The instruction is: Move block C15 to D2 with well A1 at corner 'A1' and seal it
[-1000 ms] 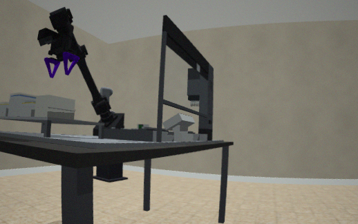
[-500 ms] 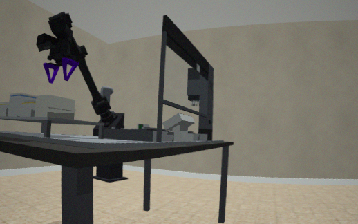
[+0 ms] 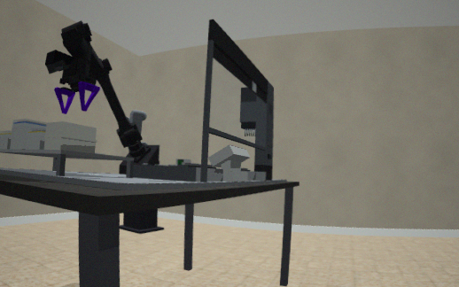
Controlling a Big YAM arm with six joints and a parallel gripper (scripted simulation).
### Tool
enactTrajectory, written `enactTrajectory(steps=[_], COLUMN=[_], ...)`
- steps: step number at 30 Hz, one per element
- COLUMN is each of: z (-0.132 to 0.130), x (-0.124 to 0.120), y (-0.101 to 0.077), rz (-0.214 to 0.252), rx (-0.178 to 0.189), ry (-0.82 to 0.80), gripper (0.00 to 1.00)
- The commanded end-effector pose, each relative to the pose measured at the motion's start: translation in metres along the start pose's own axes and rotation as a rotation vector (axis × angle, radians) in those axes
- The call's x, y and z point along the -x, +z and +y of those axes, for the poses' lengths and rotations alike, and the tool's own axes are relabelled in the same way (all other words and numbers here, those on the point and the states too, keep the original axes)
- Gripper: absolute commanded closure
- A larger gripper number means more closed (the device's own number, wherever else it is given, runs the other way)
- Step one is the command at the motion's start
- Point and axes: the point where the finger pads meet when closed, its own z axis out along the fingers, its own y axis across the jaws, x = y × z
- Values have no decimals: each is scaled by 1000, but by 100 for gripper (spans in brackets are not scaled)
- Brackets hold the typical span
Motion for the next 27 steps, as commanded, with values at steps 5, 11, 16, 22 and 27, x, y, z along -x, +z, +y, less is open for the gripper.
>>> enactTrajectory(steps=[5, 11, 16, 22, 27], z=[-10, -8, -5, -3, -7], x=[8, 8, 6, 4, 7], y=[1, 11, 27, 44, 38], rz=[-28, -24, -15, -6, -20], rx=[12, 9, 2, -4, 5], ry=[12, 9, 4, -2, 6], gripper=[0, 0, 0, 0, 0])
